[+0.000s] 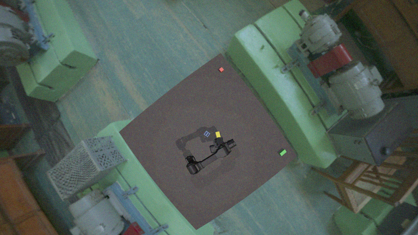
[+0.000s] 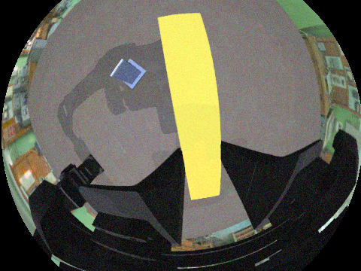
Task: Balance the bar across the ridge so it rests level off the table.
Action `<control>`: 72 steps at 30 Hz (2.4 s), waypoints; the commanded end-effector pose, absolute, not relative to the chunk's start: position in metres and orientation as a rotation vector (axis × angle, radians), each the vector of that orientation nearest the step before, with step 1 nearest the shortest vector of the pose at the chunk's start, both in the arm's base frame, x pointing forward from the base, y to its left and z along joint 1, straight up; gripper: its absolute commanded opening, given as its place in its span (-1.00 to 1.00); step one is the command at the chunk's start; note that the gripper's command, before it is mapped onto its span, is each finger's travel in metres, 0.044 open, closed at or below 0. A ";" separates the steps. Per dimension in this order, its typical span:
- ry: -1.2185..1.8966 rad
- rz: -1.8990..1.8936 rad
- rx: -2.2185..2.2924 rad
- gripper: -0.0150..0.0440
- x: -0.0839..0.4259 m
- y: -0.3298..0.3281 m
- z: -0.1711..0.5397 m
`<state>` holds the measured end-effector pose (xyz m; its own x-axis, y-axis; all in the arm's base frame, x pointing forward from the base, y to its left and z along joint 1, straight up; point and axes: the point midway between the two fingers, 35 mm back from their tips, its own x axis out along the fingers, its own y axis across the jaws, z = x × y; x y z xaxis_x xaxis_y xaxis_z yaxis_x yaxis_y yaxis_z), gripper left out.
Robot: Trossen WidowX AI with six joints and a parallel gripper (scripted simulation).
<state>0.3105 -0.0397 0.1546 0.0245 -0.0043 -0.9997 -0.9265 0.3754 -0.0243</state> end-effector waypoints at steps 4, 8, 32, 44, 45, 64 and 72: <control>1.292 1.021 -1.046 -0.49 0.302 -0.010 0.154; 1.258 1.083 -1.107 -0.49 0.296 0.005 0.154; 1.046 1.396 -1.419 -0.49 0.271 0.073 0.150; 1.046 1.396 -1.419 -0.49 0.273 0.074 0.131; 1.046 1.396 -1.419 -0.49 0.273 0.074 0.130; 1.046 1.395 -1.419 -0.49 0.275 0.074 0.108; 1.046 1.395 -1.419 -0.49 0.275 0.074 0.109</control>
<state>0.2752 0.0736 0.1087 0.0223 0.0028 -0.9997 -0.9622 -0.2715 -0.0223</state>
